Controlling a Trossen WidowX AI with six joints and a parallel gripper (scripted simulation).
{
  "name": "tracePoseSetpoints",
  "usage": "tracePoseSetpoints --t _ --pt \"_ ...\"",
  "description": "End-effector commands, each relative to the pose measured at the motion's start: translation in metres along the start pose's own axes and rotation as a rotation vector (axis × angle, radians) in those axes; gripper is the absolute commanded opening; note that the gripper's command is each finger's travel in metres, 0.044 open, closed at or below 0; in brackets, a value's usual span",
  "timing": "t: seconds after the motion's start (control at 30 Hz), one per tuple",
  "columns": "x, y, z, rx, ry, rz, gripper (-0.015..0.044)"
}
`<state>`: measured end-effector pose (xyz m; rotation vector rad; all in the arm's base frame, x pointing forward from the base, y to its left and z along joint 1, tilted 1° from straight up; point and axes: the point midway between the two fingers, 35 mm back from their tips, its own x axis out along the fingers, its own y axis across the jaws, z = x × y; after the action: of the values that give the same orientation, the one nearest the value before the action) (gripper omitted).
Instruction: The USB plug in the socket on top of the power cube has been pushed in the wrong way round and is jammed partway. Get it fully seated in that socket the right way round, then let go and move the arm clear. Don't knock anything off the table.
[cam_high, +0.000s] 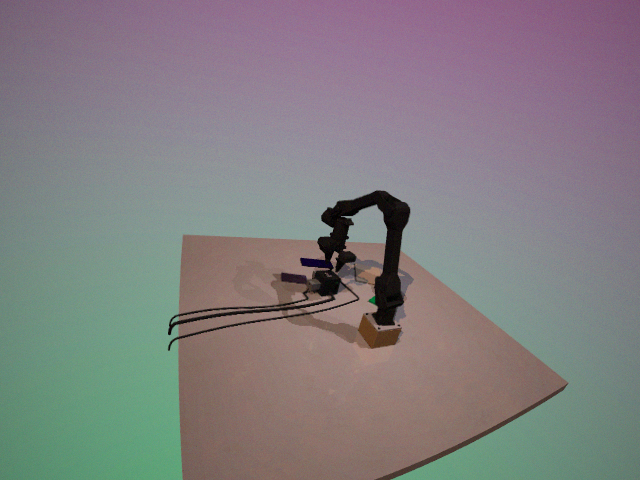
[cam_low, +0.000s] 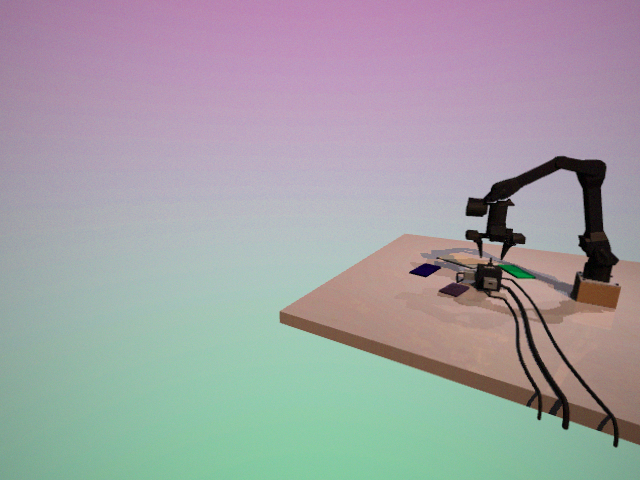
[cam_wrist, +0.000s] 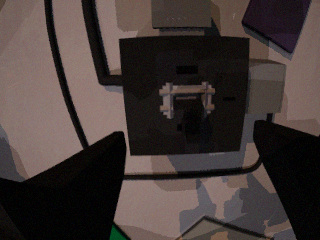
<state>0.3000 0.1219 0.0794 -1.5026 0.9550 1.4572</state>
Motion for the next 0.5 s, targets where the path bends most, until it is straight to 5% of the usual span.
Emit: tracePoseSetpoints --t 0.0,0.27,0.47 --pt "-0.0004 -0.0002 0.0000 0.000 0.000 -0.001 0.0230" --pt "-0.0004 -0.0002 0.0000 0.000 0.000 -0.001 0.0020" --pt "-0.0004 -0.0002 0.0000 0.000 0.000 -0.001 0.0000"
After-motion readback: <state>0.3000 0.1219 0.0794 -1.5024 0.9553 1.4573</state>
